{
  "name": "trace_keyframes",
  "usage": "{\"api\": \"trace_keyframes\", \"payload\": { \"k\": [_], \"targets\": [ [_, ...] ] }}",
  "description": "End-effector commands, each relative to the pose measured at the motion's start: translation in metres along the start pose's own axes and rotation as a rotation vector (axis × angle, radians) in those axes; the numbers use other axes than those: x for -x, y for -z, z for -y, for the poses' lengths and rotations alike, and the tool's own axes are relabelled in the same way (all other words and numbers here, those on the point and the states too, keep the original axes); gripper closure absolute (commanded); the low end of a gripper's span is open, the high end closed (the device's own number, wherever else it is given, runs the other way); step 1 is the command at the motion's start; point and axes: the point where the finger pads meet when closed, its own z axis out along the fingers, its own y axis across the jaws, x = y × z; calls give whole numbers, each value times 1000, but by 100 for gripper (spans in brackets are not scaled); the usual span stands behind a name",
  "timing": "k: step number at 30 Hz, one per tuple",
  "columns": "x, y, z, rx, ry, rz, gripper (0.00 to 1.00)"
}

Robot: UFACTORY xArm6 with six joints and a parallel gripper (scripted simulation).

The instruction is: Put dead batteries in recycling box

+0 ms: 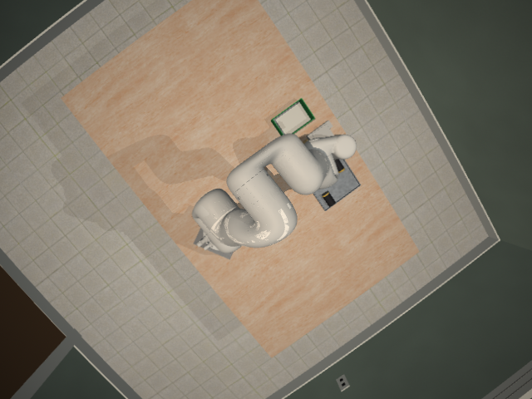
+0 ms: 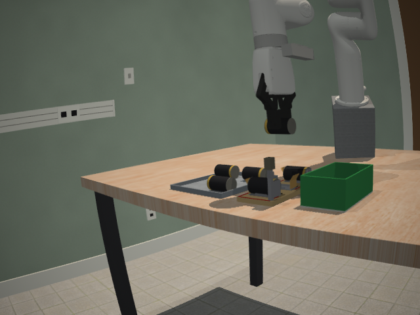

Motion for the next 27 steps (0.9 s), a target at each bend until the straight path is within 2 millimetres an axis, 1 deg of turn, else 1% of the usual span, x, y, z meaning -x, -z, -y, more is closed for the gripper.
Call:
{"api": "trace_keyframes", "payload": {
  "k": [1, 12, 13, 15, 17, 19, 21, 22, 27],
  "targets": [
    [-1, 1, -2, 4, 0, 1, 72],
    [-1, 1, -2, 4, -1, 1, 72],
    [-1, -3, -2, 4, -1, 1, 72],
    [-1, -21, -2, 4, -1, 1, 72],
    [-1, -21, -2, 4, -1, 1, 72],
    [-1, -47, -2, 4, -1, 1, 72],
    [-1, -64, -2, 4, -1, 1, 72],
    [-1, -67, -2, 4, -1, 1, 72],
    [-1, -68, -2, 4, -1, 1, 72]
  ]
}}
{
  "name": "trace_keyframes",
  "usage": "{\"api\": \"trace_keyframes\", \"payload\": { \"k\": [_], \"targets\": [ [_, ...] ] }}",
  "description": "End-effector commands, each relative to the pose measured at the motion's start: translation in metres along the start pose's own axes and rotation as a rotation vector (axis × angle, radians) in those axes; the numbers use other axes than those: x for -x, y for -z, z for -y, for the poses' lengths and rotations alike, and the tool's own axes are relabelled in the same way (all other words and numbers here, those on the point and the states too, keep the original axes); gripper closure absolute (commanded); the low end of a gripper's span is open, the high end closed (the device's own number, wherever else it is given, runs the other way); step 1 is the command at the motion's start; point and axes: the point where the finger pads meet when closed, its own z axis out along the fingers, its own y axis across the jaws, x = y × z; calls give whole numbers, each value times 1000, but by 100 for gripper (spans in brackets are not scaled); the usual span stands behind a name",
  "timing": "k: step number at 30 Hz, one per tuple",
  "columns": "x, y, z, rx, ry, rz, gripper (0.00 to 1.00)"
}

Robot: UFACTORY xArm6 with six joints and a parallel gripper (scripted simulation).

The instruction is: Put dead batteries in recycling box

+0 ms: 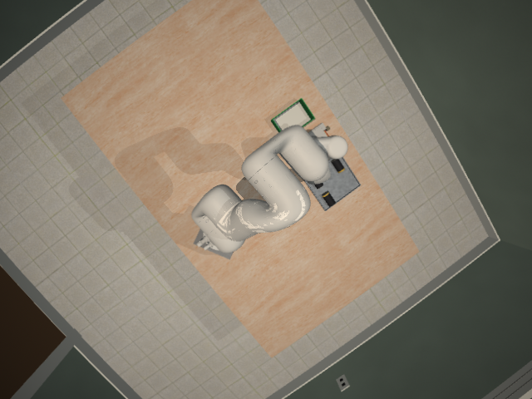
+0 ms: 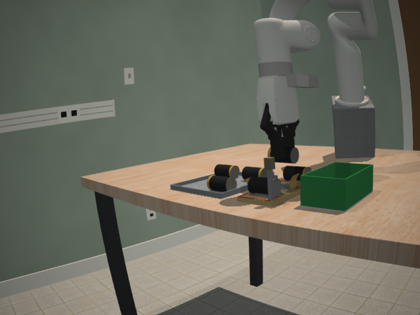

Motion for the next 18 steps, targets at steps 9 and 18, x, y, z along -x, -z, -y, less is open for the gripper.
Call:
{"api": "trace_keyframes", "payload": {
  "k": [9, 18],
  "targets": [
    [-1, -6, -7, 12, 1, -5, 72],
    [-1, -6, -8, 12, 1, -5, 72]
  ]
}}
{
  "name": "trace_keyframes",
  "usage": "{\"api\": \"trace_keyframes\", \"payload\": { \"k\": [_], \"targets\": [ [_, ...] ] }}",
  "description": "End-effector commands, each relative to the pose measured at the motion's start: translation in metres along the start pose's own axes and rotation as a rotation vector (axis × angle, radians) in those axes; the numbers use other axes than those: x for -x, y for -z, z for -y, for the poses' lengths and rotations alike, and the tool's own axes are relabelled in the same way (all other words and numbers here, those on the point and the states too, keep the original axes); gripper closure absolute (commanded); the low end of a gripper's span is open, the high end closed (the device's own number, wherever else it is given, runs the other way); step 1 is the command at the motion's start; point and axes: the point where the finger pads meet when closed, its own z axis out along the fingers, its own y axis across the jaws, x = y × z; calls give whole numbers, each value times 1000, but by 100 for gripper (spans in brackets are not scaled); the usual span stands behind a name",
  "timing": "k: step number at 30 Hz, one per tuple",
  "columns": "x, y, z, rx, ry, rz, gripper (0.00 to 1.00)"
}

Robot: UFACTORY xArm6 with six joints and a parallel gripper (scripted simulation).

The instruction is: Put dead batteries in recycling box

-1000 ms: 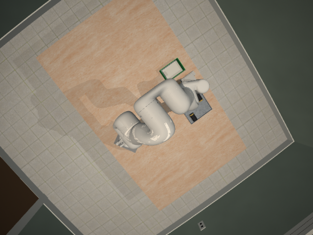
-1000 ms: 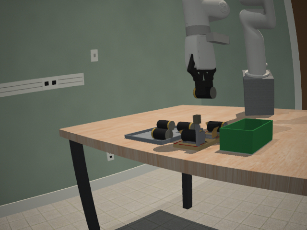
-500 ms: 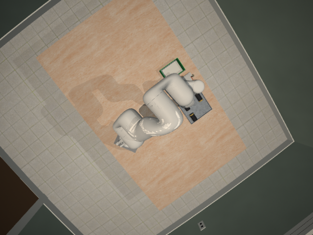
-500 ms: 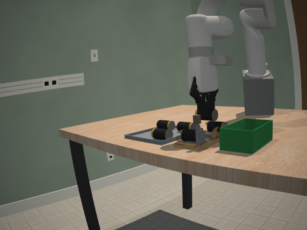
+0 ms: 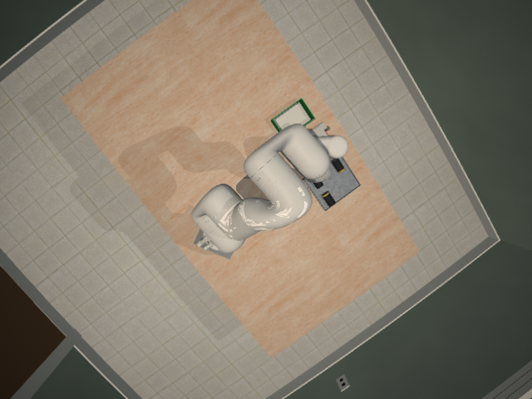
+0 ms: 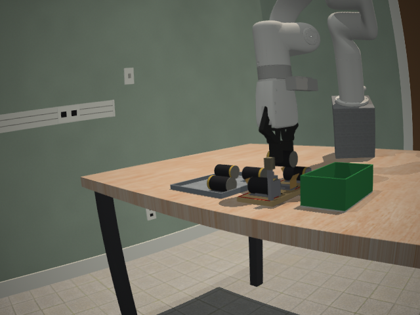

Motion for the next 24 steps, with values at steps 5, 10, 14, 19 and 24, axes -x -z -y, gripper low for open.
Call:
{"api": "trace_keyframes", "payload": {
  "k": [5, 10, 14, 19, 24],
  "targets": [
    [0, 1, -2, 4, 0, 0, 72],
    [0, 1, -2, 4, 0, 0, 72],
    [0, -7, -2, 4, 0, 0, 72],
    [0, -12, -2, 4, 0, 0, 72],
    [0, -12, -2, 4, 0, 0, 72]
  ]
}}
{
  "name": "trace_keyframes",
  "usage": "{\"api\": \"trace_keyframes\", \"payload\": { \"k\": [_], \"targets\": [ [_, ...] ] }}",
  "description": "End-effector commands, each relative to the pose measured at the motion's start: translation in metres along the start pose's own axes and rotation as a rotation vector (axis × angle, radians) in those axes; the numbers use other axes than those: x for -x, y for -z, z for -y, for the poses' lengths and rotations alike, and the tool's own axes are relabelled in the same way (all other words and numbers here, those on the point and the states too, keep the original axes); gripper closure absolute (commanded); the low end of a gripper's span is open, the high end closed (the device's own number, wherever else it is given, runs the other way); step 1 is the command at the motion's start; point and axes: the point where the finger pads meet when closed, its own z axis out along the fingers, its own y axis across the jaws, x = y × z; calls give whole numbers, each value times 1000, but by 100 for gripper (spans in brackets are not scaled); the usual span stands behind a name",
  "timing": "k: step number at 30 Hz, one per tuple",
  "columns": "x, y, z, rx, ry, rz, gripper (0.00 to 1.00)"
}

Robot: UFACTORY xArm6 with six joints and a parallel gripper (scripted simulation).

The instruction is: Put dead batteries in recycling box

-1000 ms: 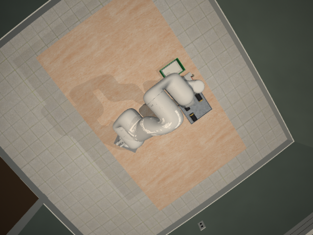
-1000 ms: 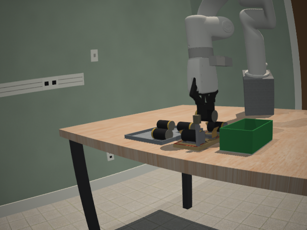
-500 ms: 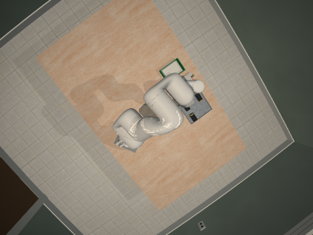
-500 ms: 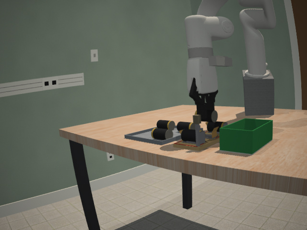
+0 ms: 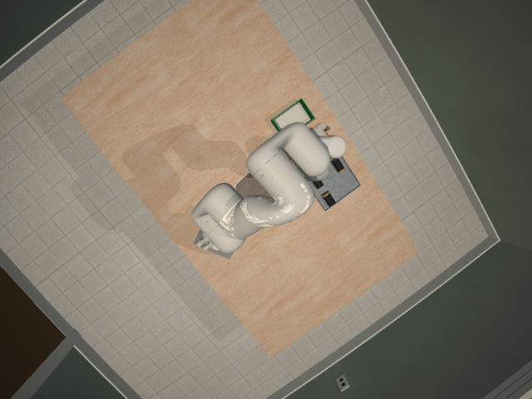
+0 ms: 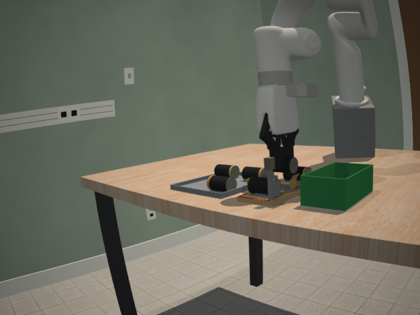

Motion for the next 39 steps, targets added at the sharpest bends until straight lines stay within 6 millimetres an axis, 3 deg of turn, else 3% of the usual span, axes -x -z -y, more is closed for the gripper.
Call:
{"api": "trace_keyframes", "payload": {
  "k": [1, 16, 30, 39],
  "targets": [
    [0, 1, -2, 5, 0, 0, 72],
    [0, -4, -2, 5, 0, 0, 72],
    [0, -27, -2, 5, 0, 0, 72],
    [0, -31, -2, 5, 0, 0, 72]
  ]
}}
